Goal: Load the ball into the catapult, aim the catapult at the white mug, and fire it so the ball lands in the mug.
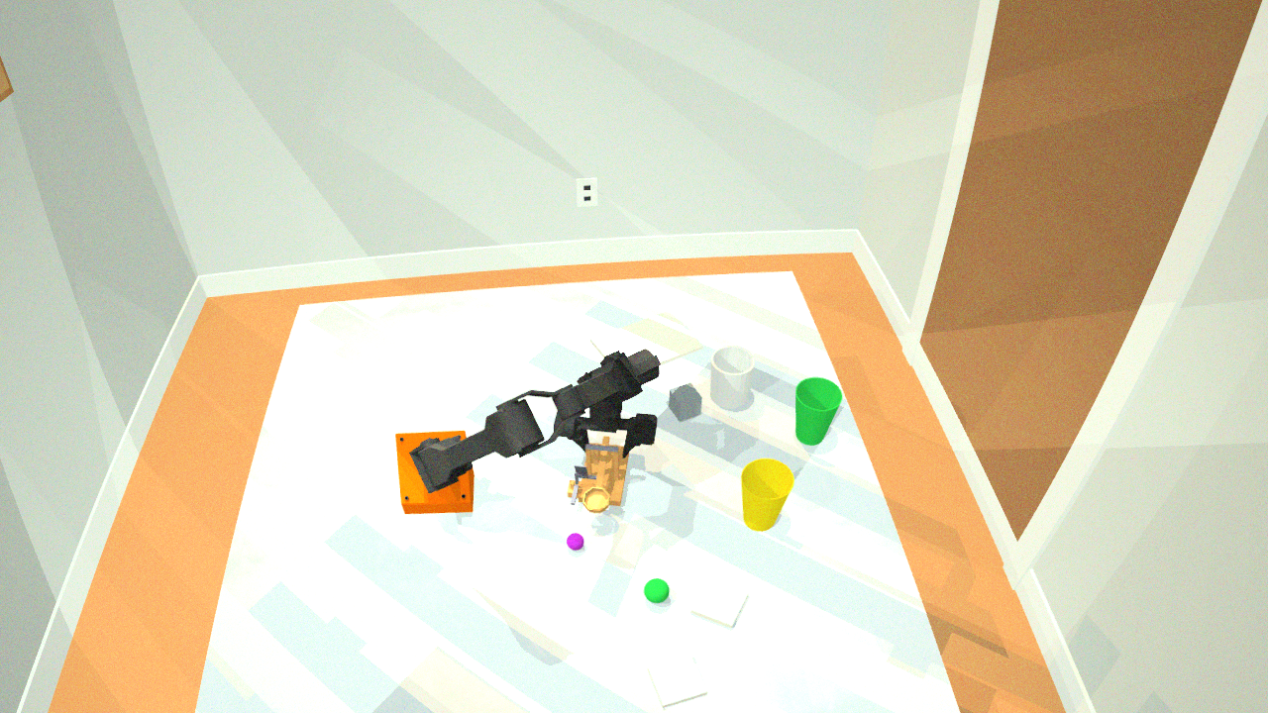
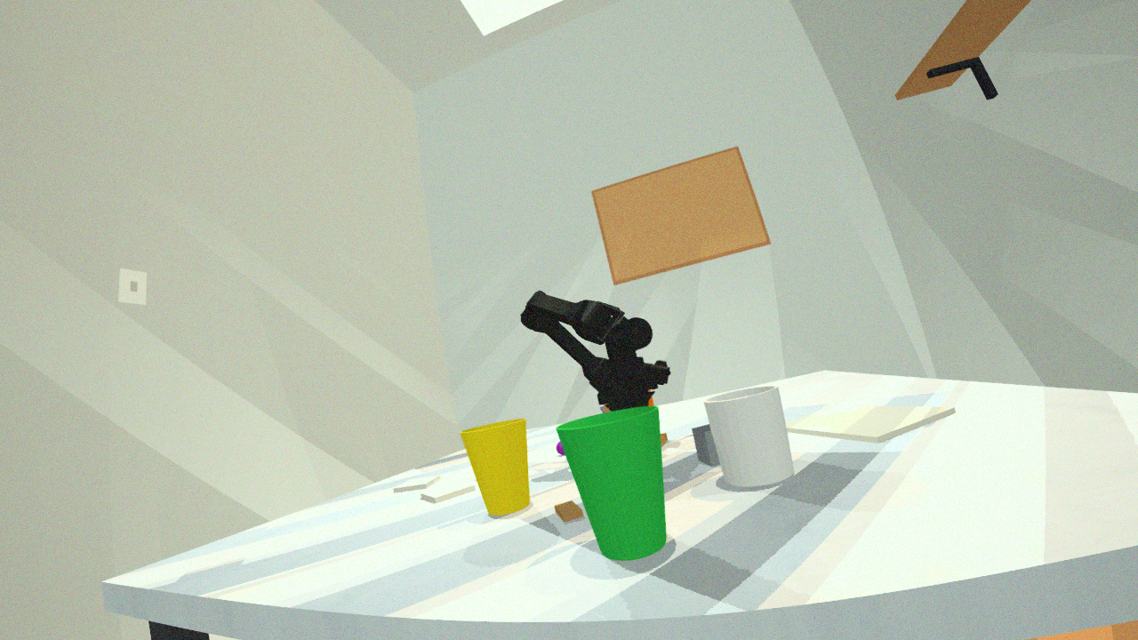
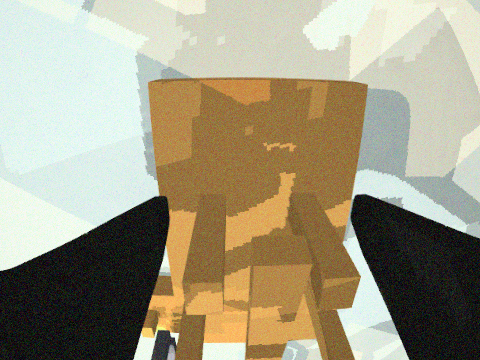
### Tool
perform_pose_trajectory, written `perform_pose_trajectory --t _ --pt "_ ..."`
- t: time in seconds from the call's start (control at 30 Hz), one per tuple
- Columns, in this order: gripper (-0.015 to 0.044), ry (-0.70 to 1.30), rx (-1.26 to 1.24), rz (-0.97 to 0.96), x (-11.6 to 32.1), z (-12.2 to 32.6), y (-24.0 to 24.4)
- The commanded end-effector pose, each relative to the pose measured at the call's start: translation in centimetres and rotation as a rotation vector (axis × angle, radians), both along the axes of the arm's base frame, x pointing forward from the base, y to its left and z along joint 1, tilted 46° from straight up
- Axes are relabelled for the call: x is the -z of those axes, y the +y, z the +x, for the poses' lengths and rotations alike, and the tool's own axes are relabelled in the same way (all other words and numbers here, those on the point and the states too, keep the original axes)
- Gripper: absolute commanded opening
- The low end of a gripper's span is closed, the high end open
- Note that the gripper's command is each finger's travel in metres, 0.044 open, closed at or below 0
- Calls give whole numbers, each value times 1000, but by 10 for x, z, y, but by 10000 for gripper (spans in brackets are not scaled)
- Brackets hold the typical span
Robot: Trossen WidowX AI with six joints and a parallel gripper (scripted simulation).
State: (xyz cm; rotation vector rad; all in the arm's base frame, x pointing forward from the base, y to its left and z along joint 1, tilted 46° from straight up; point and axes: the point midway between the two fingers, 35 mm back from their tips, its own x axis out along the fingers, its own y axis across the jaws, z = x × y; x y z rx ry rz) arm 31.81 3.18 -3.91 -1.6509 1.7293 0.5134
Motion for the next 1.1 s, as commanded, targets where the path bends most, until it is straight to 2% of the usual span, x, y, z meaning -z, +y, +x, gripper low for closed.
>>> perform_pose_trajectory --t 0.0,0.1,0.3,0.43,0.63,1.07 --pt "230 0 0 0 0 0 0" --pt "151 0 0 0 0 0 0" --pt "111 0 0 0 0 0 0" --pt "6 2 0 3 -27 -1 28" --pt "0 -14 16 4 -34 -2 38" --pt "0 -326 326 24 -5 -5 66"
